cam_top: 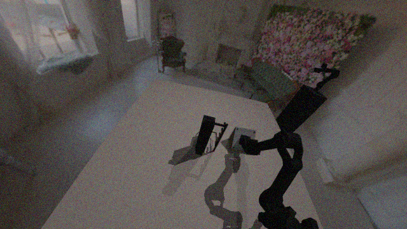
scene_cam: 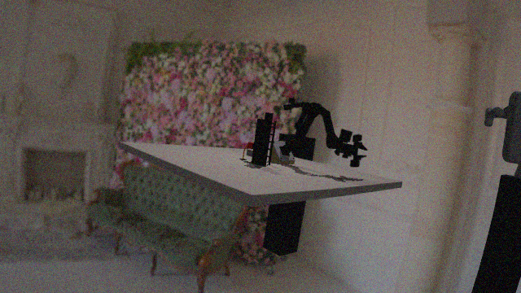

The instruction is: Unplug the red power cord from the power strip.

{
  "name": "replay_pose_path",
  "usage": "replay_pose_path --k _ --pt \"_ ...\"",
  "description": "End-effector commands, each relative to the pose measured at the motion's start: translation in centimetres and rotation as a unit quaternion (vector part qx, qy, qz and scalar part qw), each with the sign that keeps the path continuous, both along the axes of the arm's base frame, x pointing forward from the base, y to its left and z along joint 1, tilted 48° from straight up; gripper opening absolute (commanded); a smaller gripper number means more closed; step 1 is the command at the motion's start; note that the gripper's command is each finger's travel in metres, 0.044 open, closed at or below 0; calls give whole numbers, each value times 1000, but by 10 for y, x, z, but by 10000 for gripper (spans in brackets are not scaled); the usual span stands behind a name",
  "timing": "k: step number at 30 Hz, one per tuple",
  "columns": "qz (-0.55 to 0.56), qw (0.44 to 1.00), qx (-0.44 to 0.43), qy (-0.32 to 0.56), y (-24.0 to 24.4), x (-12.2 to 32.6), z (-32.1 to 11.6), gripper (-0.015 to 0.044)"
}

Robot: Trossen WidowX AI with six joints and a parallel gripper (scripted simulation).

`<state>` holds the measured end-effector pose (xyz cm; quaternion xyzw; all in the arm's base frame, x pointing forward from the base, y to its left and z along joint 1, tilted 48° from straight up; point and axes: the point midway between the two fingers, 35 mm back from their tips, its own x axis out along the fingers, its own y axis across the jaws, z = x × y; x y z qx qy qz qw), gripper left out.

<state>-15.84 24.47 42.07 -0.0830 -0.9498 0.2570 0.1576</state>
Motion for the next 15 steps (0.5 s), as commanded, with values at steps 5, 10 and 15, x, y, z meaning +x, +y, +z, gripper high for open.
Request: replay_pose_path --k 5,10,15 --pt "-131 974 -171 76 64 74 -1 160" --pt "-211 925 -277 150 95 136 -9 160" --pt "-281 853 -369 240 115 205 -23 160"
